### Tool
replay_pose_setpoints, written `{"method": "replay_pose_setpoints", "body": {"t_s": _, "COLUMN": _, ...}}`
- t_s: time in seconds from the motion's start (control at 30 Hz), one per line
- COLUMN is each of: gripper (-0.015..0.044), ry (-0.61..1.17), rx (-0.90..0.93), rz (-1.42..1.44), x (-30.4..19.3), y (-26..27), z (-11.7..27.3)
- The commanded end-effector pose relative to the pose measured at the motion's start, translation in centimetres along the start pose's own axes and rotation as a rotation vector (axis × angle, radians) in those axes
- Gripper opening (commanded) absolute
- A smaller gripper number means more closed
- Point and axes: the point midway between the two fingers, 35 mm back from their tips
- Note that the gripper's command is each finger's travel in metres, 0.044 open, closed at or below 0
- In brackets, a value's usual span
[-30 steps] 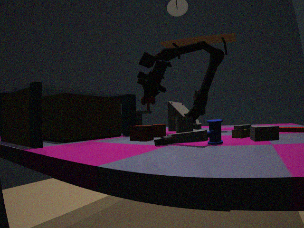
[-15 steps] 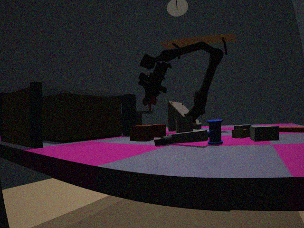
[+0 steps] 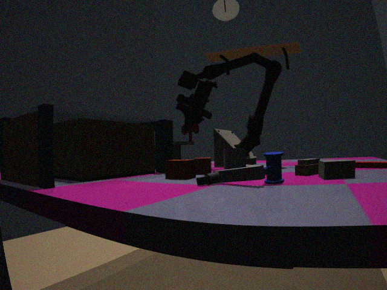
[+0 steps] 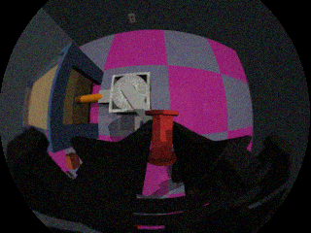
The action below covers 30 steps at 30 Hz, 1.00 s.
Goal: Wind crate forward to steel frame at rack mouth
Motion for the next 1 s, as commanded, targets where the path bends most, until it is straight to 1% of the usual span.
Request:
{"method": "replay_pose_setpoints", "body": {"t_s": 0.0, "gripper": 0.0000, "ry": 0.004, "rx": -0.024, "rz": 0.004, "x": 0.6, "y": -0.8, "z": -1.2}}
{"method": "replay_pose_setpoints", "body": {"t_s": 0.97, "gripper": 0.0000, "ry": 0.001, "rx": -0.025, "rz": 0.003, "x": 3.7, "y": -3.0, "z": -2.6}}
Point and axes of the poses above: the point midway between the two fingers, 35 mm back from their tips, its own z axis back along the fingers, its own y axis across the jaws, x = y × z, and after that the axes turned 2 degrees about z, right-handed
